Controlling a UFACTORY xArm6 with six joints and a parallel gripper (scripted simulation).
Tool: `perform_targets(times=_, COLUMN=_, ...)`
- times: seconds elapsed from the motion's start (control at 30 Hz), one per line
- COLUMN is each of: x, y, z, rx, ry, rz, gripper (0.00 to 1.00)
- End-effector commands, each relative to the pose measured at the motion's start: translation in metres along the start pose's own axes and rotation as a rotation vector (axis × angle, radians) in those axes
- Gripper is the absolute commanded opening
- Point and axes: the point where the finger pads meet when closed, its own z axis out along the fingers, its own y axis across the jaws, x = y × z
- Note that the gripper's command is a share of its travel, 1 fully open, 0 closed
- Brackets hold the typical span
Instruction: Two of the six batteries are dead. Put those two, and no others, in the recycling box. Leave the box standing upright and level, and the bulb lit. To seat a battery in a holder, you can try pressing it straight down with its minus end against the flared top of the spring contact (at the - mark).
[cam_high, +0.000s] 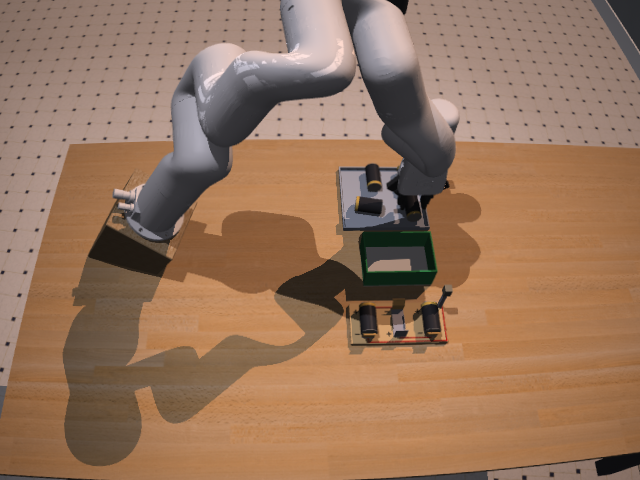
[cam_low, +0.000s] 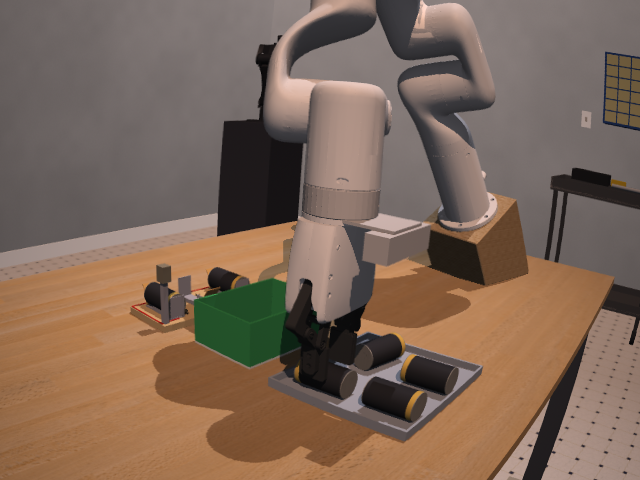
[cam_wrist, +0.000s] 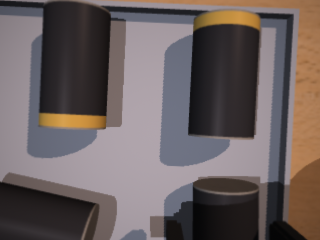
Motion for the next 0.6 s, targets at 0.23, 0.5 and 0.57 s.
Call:
perform_targets(times=0.23, x=0.0004, y=0.0035, z=0.0067, rx=-0.008, ry=0.001, rz=0.001, gripper=0.51)
perform_targets(times=0.5, x=0.0005, y=0.0035, z=0.0108, rx=-0.008, ry=0.001, rz=0.001, gripper=0.51)
perform_targets(times=0.57, x=0.0005, y=0.0035, z=0.0108, rx=-0.008, ry=0.001, rz=0.001, gripper=0.51)
